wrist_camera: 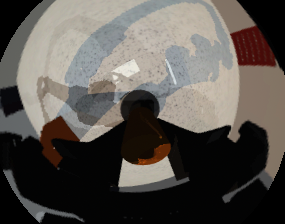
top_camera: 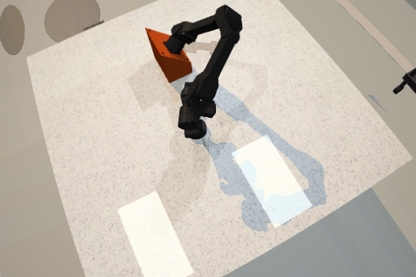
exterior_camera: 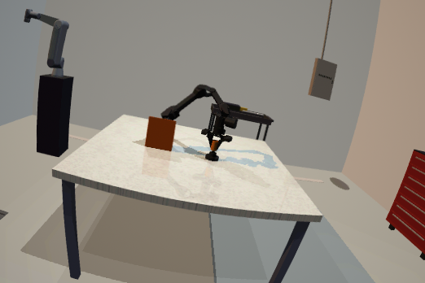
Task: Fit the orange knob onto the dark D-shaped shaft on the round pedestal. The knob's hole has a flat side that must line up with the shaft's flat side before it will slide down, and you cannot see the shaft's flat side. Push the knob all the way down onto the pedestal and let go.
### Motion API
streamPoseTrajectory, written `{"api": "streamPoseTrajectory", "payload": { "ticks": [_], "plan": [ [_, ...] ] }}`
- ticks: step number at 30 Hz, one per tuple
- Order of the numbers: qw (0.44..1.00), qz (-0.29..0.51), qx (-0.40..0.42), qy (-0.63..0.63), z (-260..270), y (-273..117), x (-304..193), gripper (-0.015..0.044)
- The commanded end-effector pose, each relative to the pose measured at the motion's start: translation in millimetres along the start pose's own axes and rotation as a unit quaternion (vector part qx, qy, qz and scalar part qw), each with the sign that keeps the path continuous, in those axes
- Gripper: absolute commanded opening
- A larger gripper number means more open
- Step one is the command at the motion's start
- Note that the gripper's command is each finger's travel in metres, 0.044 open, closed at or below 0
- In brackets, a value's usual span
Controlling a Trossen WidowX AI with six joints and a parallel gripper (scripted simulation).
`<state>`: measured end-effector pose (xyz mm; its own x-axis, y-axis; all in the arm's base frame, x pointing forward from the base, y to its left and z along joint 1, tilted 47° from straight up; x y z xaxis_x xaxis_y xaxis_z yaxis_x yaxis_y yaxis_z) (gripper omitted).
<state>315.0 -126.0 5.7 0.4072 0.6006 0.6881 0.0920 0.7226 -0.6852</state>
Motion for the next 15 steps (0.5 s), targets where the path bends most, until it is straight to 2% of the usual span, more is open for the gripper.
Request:
{"api": "streamPoseTrajectory", "payload": {
  "ticks": [1, 7, 15],
  "plan": [
    [0.981, 0.001, -0.001, 0.195, -0.5, -1.3, 0.2, 0.0],
    [0.919, 0.001, -0.001, 0.395, -1.4, -3.6, 1.1, 0.0],
    [0.782, 0.0, -0.002, 0.623, -2.0, -5.4, 1.4, 0.0]
  ]
}}
Point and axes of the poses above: the point midway between the two fingers, 35 mm back from their tips, its own y axis out along the fingers, its own z axis across the jaws, x = y × z, the point moved 9 cm from there along -y, back along the fingers, and after that the axes turned 4 degrees about -y, right-handed, at the moved point
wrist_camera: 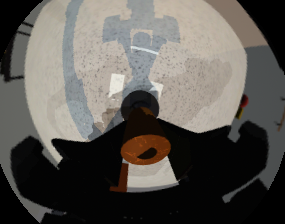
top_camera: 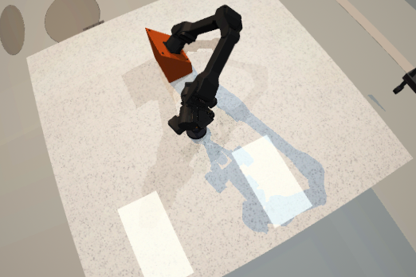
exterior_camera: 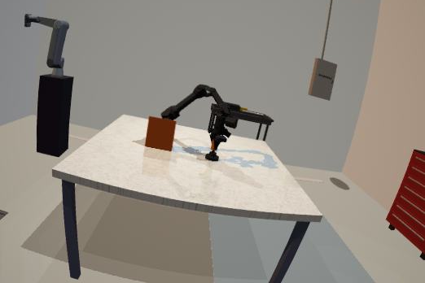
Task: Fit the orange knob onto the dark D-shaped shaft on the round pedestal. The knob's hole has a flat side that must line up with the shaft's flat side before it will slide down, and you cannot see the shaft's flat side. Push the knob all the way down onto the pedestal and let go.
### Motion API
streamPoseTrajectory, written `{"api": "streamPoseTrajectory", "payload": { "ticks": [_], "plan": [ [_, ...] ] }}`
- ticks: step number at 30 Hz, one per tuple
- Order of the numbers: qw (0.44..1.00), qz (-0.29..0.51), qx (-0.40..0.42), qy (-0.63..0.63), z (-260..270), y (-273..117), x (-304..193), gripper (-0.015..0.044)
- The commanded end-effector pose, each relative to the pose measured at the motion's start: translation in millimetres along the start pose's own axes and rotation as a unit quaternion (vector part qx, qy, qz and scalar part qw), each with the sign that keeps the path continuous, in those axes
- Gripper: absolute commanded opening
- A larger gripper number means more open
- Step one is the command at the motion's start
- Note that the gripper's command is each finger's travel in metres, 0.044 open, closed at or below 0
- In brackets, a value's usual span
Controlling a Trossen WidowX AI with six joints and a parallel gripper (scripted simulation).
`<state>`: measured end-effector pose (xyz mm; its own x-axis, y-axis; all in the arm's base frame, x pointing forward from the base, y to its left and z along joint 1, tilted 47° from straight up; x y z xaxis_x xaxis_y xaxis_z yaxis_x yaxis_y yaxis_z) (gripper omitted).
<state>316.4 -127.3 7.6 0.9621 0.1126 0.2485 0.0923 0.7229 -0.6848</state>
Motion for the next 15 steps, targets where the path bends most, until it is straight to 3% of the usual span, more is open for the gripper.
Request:
{"api": "streamPoseTrajectory", "payload": {
  "ticks": [1, 15],
  "plan": [
    [0.97, 0.0, -0.002, 0.241, -0.3, -3.2, 0.7, 0.0],
    [0.967, 0.0, -0.002, 0.255, -0.7, 1.8, -0.8, 0.0]
  ]
}}
Point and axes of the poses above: the point midway between the two fingers, 35 mm back from their tips, its own y axis out along the fingers, its own z axis across the jaws, x = y × z, the point moved 9 cm from there along -y, back along the fingers, and after that the axes turned 4 degrees about -y, right-handed, at the moved point
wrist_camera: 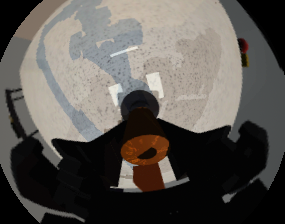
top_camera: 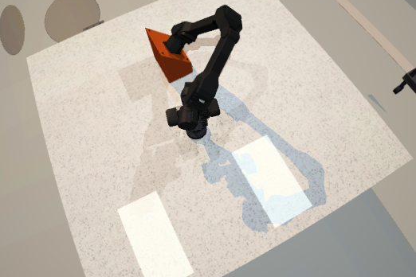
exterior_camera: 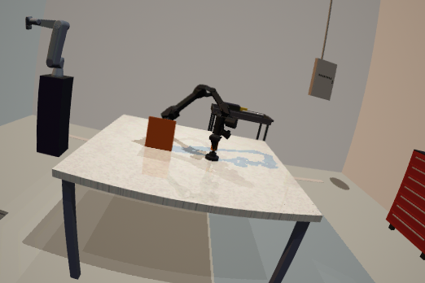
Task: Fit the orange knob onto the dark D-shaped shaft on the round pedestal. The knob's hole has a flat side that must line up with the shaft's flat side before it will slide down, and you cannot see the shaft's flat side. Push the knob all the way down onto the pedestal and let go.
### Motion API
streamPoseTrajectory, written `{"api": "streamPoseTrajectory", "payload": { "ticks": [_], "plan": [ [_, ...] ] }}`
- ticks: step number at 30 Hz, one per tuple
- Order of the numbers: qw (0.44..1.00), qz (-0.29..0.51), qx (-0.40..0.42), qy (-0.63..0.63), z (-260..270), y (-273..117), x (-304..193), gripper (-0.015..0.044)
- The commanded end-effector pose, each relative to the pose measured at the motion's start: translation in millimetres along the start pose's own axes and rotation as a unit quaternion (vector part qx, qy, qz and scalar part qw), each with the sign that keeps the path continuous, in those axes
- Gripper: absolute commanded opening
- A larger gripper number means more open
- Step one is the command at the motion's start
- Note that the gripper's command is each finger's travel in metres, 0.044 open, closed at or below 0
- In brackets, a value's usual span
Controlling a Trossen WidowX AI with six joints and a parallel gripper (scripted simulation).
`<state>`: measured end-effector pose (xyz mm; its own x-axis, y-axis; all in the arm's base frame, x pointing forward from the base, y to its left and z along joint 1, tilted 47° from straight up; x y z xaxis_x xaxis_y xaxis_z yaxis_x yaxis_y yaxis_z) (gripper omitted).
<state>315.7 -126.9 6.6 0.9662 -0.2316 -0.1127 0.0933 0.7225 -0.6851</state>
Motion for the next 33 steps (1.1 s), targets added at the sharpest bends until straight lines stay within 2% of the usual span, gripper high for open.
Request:
{"api": "streamPoseTrajectory", "payload": {
  "ticks": [1, 19, 26, 33],
  "plan": [
    [1.0, 0.0, -0.001, 0.005, -0.5, 1.2, 0.2, 0.0],
    [1.0, 0.0, -0.001, 0.005, 0.5, -2.6, -0.1, 0.0],
    [0.995, 0.0, -0.001, 0.105, -0.2, -1.9, 0.4, 0.0],
    [0.994, 0.0, -0.001, 0.11, -0.7, 0.6, -0.5, 0.0]
  ]
}}
Point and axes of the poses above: the point midway between the two fingers, 35 mm back from their tips, its own y axis out along the fingers, its own z axis across the jaws, x = y × z, the point moved 9 cm from there along -y, back along the fingers, and after that the axes turned 4 degrees about -y, right-handed, at the moved point
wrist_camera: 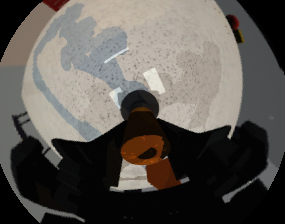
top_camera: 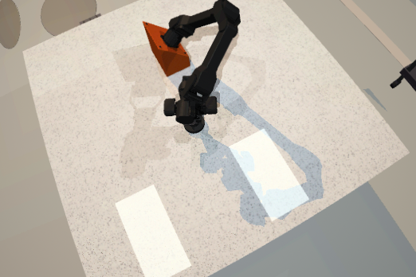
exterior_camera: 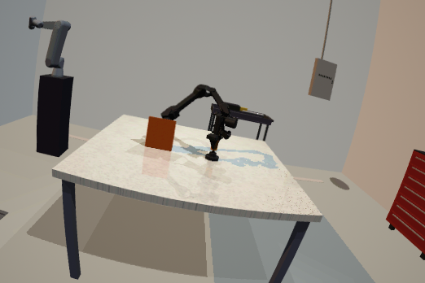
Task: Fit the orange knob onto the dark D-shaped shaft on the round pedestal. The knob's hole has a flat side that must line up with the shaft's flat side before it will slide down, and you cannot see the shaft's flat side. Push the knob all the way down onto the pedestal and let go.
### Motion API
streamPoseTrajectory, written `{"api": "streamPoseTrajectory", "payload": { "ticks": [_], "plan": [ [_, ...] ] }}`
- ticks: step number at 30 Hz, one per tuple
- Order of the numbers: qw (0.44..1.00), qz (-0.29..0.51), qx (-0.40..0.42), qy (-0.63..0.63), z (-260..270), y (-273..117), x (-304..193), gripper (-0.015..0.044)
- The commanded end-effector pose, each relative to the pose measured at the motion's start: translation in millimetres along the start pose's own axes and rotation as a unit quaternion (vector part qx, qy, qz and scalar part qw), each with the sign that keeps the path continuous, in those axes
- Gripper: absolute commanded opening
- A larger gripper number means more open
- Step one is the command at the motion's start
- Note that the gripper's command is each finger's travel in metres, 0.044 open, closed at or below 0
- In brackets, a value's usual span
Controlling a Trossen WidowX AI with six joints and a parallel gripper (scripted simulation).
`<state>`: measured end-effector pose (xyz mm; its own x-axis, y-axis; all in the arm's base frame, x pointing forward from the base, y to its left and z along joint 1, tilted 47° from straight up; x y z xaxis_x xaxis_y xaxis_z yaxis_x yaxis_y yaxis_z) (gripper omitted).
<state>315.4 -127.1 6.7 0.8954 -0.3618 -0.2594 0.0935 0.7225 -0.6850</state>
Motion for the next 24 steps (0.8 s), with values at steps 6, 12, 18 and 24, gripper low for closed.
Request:
{"api": "streamPoseTrajectory", "payload": {
  "ticks": [6, 12, 18, 24],
  "plan": [
    [1.0, 0.0, -0.001, 0.006, -0.1, 1.8, 0.3, 0.0],
    [1.0, 0.0, -0.001, 0.006, 0.0, 2.2, 0.2, 0.0],
    [1.0, 0.0, -0.001, 0.006, 0.1, 1.0, 0.3, 0.0],
    [1.0, 0.0, -0.001, 0.01, 0.9, -2.8, 1.2, 0.0]
  ]
}}
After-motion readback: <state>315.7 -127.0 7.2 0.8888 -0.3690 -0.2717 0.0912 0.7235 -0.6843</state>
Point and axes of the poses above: the point midway between the two fingers, 35 mm back from their tips, its own y axis out along the fingers, its own z axis across the jaws, x = y × z, the point moved 9 cm from there along -y, back along the fingers, and after that the axes turned 4 degrees about -y, right-handed, at the moved point
